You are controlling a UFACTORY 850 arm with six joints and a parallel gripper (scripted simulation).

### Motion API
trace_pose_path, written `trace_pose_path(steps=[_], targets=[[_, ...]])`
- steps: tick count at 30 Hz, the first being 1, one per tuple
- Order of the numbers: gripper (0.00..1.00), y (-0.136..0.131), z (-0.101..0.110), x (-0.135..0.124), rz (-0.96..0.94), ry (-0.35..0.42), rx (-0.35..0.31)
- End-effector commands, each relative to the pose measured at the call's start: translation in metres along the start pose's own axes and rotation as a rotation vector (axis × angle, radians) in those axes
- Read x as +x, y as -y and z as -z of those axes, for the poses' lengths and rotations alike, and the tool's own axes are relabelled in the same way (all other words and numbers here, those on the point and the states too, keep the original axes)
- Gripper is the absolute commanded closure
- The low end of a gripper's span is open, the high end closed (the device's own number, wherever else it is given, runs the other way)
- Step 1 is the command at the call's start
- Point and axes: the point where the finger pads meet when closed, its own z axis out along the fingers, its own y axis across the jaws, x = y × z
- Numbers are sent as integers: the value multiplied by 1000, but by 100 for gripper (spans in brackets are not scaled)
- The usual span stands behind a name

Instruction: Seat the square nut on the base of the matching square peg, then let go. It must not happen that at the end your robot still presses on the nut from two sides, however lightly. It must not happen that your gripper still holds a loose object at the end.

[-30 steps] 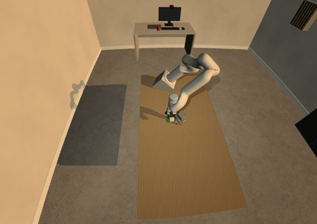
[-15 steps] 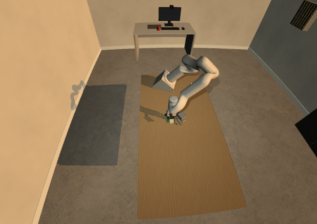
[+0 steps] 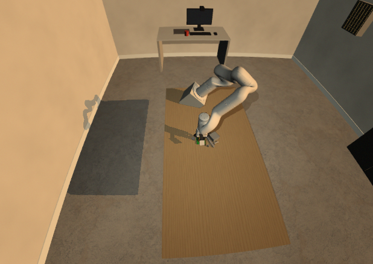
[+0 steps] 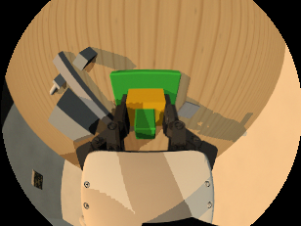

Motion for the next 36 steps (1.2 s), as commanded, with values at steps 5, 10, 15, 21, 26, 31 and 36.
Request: trace_pose_path(steps=[5, 10, 15, 21, 26, 31, 36], targets=[[0, 0, 0, 0, 0, 0, 0], [0, 0, 0, 0, 0, 0, 0], [0, 0, 0, 0, 0, 0, 0], [0, 0, 0, 0, 0, 0, 0], [0, 0, 1, 0, 0, 0, 0], [0, 1, 30, 5, 2, -7, 9], [0, 1, 104, 7, 4, -11, 13]])
